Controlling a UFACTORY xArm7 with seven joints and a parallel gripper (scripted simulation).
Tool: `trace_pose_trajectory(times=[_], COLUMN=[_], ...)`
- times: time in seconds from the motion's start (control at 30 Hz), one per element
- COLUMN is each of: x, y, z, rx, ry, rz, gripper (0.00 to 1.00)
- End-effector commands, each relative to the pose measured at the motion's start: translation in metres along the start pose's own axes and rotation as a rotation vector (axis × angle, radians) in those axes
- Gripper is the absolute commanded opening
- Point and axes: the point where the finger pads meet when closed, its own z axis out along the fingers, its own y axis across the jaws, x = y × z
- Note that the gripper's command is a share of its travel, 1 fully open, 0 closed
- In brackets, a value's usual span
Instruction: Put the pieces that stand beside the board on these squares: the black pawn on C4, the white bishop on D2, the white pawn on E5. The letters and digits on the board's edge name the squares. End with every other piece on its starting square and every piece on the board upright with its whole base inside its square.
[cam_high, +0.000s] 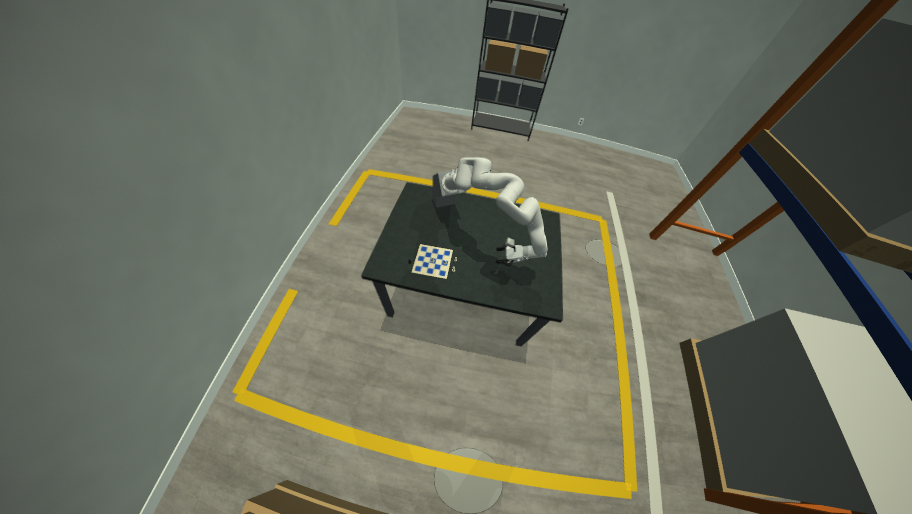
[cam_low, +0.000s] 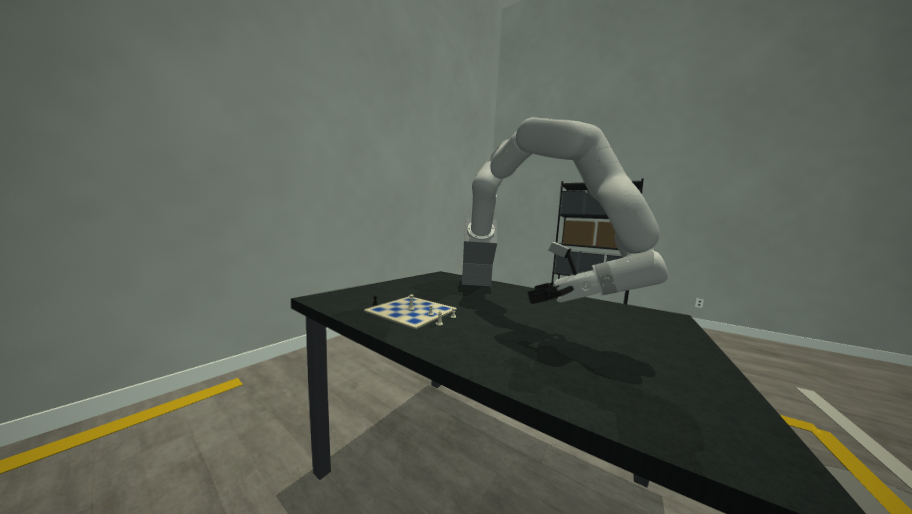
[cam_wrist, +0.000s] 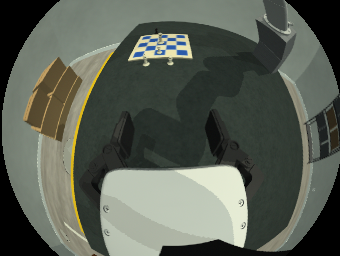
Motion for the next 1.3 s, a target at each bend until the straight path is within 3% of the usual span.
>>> trace_pose_trajectory(times=[0.0, 0.07, 0.13, 0.2, 0.27, 0.57, 1.27], x=[-0.007, -0.007, -0.010, -0.010, -0.012, -0.015, -0.015], y=[-0.025, -0.025, -0.044, -0.044, -0.058, -0.078, -0.081], z=[0.021, 0.021, 0.039, 0.039, 0.052, 0.073, 0.077], rx=[-0.009, -0.009, -0.011, -0.011, -0.013, -0.016, -0.017], ry=[0.136, 0.136, 0.226, 0.226, 0.292, 0.393, 0.411], rz=[-0.005, -0.005, -0.006, -0.006, -0.008, -0.010, -0.012], gripper=[1.00, 1.00, 1.00, 1.00, 1.00, 1.00, 1.00])
